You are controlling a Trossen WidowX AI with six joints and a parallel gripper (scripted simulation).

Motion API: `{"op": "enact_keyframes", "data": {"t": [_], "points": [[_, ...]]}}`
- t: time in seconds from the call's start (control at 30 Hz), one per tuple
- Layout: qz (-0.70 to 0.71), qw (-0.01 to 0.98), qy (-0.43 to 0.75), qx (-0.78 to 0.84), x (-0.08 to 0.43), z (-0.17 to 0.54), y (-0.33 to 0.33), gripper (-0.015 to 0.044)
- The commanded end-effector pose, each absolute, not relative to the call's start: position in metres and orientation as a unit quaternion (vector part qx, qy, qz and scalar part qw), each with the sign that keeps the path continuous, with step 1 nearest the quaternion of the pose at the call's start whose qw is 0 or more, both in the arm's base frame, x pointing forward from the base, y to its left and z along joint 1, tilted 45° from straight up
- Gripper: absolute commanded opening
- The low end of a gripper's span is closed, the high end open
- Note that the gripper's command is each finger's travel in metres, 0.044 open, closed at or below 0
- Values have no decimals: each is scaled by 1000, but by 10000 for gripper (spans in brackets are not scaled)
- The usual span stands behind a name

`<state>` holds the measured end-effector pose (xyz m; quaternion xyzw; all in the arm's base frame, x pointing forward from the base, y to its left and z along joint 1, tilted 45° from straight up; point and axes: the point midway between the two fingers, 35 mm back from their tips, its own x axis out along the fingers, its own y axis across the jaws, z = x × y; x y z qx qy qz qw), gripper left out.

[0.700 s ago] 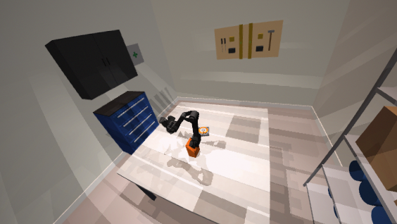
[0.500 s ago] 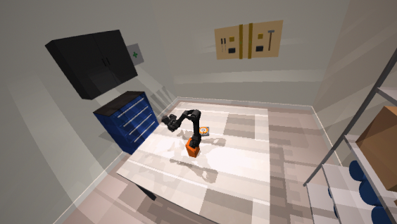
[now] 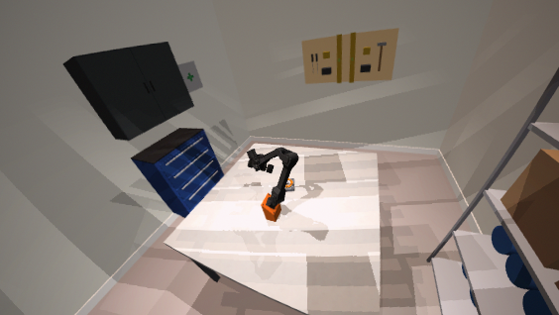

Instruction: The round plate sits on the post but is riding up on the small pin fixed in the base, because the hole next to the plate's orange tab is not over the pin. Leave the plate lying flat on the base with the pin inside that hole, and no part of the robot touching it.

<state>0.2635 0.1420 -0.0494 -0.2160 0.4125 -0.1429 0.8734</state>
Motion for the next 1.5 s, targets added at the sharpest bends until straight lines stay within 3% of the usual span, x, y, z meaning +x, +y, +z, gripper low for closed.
{"op": "enact_keyframes", "data": {"t": [0.0,0.5,1.47], "points": [[-220,803,499,-241,275,-29,72,0],[-327,636,666,-213,239,24,-51,0],[-328,633,668,-212,229,-11,-83,0]]}}
